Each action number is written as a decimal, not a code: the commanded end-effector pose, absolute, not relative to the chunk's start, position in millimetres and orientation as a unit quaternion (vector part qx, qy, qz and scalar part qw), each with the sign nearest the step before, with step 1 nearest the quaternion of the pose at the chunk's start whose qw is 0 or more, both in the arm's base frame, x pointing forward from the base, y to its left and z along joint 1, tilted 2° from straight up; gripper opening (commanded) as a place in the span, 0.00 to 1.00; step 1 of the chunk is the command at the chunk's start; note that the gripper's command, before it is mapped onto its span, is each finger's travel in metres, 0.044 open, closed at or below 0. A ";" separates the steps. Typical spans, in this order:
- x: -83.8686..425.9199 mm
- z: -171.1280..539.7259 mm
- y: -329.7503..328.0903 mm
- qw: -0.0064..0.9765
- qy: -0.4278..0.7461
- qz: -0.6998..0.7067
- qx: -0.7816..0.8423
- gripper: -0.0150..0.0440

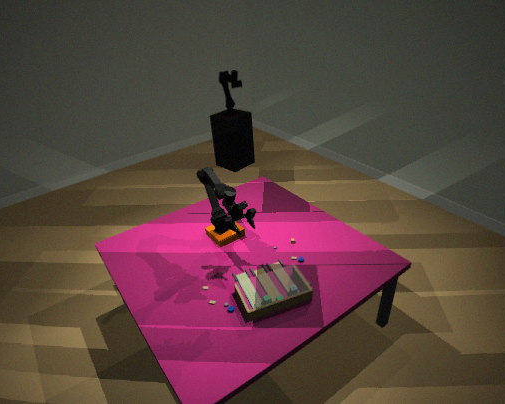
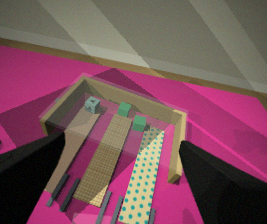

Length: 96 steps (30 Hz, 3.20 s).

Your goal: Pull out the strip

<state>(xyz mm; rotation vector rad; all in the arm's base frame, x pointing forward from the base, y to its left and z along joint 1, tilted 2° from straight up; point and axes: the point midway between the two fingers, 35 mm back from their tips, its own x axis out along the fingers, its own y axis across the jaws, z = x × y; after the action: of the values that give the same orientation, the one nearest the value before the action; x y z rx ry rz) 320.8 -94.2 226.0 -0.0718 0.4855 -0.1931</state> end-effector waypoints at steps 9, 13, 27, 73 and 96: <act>316.3 170.0 -79.8 0.944 0.303 -0.125 0.030 0.93; 326.7 167.0 -77.0 0.935 0.329 -0.122 0.045 0.80; 405.7 111.6 -34.2 0.803 0.565 -0.126 0.140 0.25; 431.5 16.1 0.7 0.692 0.688 -0.159 0.151 0.25; 429.4 -7.4 -0.9 0.692 0.688 -0.159 0.151 0.25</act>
<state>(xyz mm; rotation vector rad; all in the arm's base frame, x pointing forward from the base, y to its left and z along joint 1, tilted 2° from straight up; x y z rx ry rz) 429.2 -1.3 -6.8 0.3331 1.5383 -0.3571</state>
